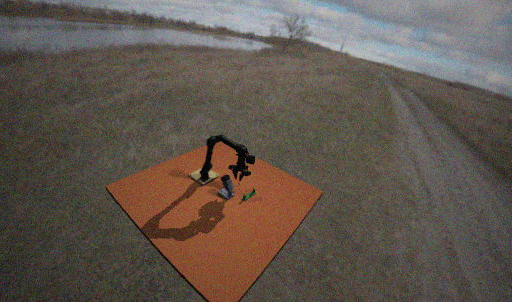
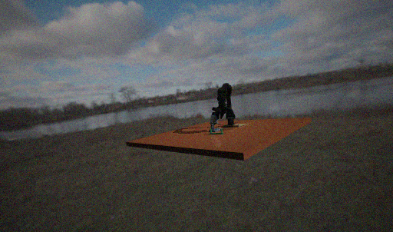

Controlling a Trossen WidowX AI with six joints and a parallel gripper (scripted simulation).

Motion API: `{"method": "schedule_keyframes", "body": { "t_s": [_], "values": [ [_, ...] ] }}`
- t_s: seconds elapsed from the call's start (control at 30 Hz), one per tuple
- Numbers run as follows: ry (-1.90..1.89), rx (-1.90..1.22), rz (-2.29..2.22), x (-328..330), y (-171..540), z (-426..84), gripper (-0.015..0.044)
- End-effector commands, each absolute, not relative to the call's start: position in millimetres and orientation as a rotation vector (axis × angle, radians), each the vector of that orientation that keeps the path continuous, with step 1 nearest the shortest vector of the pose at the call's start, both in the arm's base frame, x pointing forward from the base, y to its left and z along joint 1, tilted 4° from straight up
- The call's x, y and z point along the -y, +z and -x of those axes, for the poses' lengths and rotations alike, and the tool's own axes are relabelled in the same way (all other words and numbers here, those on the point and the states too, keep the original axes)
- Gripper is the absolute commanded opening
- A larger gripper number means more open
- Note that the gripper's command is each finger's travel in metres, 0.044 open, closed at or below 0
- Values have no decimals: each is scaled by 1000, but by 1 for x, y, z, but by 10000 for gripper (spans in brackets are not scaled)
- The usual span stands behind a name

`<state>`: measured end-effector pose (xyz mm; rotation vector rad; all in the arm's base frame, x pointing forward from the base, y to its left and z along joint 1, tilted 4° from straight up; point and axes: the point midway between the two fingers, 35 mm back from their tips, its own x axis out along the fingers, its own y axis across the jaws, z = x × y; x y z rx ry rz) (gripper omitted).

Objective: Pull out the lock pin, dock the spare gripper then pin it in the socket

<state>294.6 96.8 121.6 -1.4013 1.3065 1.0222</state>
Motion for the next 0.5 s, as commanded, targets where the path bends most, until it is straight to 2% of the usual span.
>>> {"method": "schedule_keyframes", "body": {
  "t_s": [0.0, 0.17, 0.47],
  "values": [
    [1023, -1307, 1400, -103, 130, -295, 200],
    [1021, -1301, 1402, -110, 141, -296, 200],
    [1020, -1298, 1403, -104, 135, -296, 436]
  ]
}}
